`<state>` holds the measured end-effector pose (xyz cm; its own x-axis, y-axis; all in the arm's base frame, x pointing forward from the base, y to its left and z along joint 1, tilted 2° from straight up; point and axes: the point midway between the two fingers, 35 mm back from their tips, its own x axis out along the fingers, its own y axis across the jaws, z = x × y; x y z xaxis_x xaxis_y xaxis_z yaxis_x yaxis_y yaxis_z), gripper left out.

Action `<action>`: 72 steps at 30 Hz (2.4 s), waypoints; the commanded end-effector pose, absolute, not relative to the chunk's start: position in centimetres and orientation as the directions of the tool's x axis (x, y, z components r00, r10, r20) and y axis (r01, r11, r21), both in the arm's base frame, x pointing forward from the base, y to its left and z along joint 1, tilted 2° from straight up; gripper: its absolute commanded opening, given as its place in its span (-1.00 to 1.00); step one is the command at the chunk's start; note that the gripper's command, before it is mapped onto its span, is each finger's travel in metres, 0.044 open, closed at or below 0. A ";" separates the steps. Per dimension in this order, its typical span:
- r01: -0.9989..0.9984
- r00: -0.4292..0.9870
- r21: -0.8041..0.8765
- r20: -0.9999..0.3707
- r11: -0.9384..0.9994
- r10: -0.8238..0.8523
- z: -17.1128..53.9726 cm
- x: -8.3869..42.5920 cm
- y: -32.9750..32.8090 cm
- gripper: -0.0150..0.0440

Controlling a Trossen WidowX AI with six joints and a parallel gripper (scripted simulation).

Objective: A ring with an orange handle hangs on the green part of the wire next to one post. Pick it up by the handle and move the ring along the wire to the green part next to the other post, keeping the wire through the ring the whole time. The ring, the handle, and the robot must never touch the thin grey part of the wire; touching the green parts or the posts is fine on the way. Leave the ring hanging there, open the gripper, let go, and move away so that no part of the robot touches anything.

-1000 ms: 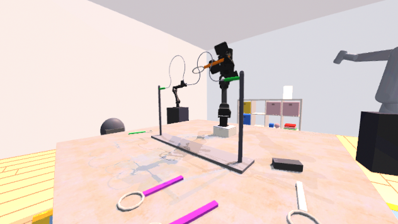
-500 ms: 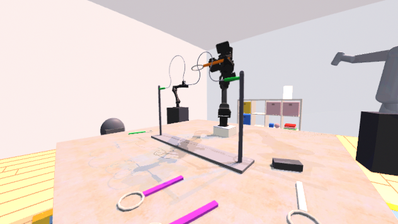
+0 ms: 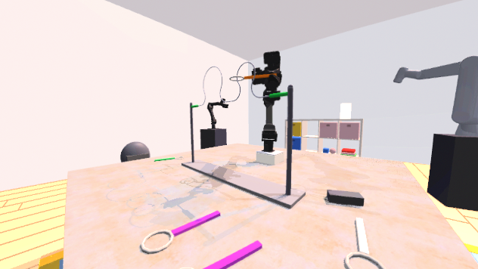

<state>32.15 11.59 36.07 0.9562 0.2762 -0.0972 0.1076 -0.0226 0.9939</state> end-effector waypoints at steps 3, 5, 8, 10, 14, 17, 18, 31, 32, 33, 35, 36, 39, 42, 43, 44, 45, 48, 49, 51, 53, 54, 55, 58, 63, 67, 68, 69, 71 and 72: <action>0.121 0.955 0.990 -0.136 0.073 0.263 35.8 32.1 11.6 -1.00; 0.128 0.954 0.986 -0.150 0.103 0.259 35.6 32.1 11.6 -1.00; 0.138 0.952 0.979 -0.172 0.147 0.251 35.3 32.1 11.6 -1.00; 0.145 0.951 0.973 -0.187 0.177 0.246 35.0 32.1 11.5 -1.00; 0.160 0.948 0.958 -0.216 0.237 0.233 34.6 32.1 11.5 -1.00; 0.171 0.946 0.944 -0.237 0.283 0.222 34.3 32.1 11.4 -1.00; 0.174 0.945 0.939 -0.244 0.298 0.218 34.1 32.1 11.4 -1.00; 0.222 0.930 0.840 -0.334 0.495 0.151 32.7 32.0 10.8 -1.00; 0.225 0.929 0.831 -0.341 0.509 0.146 32.5 32.0 10.7 -1.00; 0.229 0.927 0.820 -0.348 0.525 0.139 32.4 31.9 10.6 -1.00; 0.236 0.924 0.798 -0.361 0.555 0.125 32.2 31.9 10.5 -1.00; 0.240 0.923 0.786 -0.367 0.569 0.119 32.1 31.9 10.4 -1.00; 0.250 0.918 0.749 -0.385 0.613 0.097 31.7 31.8 10.2 -1.00; 0.261 0.912 0.708 -0.403 0.656 0.073 31.4 31.8 9.9 -1.00; 0.264 0.910 0.695 -0.408 0.669 0.065 31.3 31.8 9.9 -1.00; 0.267 0.909 0.680 -0.414 0.682 0.057 31.2 31.7 9.8 -1.00; 0.270 0.907 0.665 -0.419 0.696 0.048 31.1 31.7 9.7 -1.00; 0.281 0.900 0.615 -0.435 0.737 0.020 30.7 31.6 9.3 -1.00; 0.284 0.898 0.598 -0.440 0.750 0.011 30.6 31.6 9.2 -1.00; 0.290 0.894 0.562 -0.449 0.775 -0.009 30.4 31.6 9.0 -1.00; 0.296 0.889 0.524 -0.457 0.799 -0.029 30.2 31.5 8.7 -1.00; 0.299 0.886 0.505 -0.461 0.810 -0.039 30.1 31.5 8.6 -1.00; 0.301 0.884 0.485 -0.465 0.821 -0.050 30.1 31.5 8.5 -1.00; 0.309 0.877 0.425 -0.474 0.851 -0.082 29.8 31.4 8.1 -1.00; 0.319 0.864 0.320 -0.485 0.892 -0.136 29.4 31.2 7.4 -1.00; 0.326 0.854 0.233 -0.488 0.916 -0.179 29.2 31.1 6.8 -1.00; 0.327 0.851 0.211 -0.489 0.921 -0.190 29.2 31.0 6.6 -1.00; 0.328 0.849 0.189 -0.489 0.925 -0.201 29.1 31.0 6.5 -1.00; 0.330 0.844 0.145 -0.488 0.933 -0.223 29.0 30.9 6.2 -1.00; 0.331 0.841 0.122 -0.487 0.936 -0.234 29.0 30.9 6.0 -1.00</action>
<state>31.00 6.57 28.96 0.8489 -0.1954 -0.4910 0.3285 0.9230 0.2005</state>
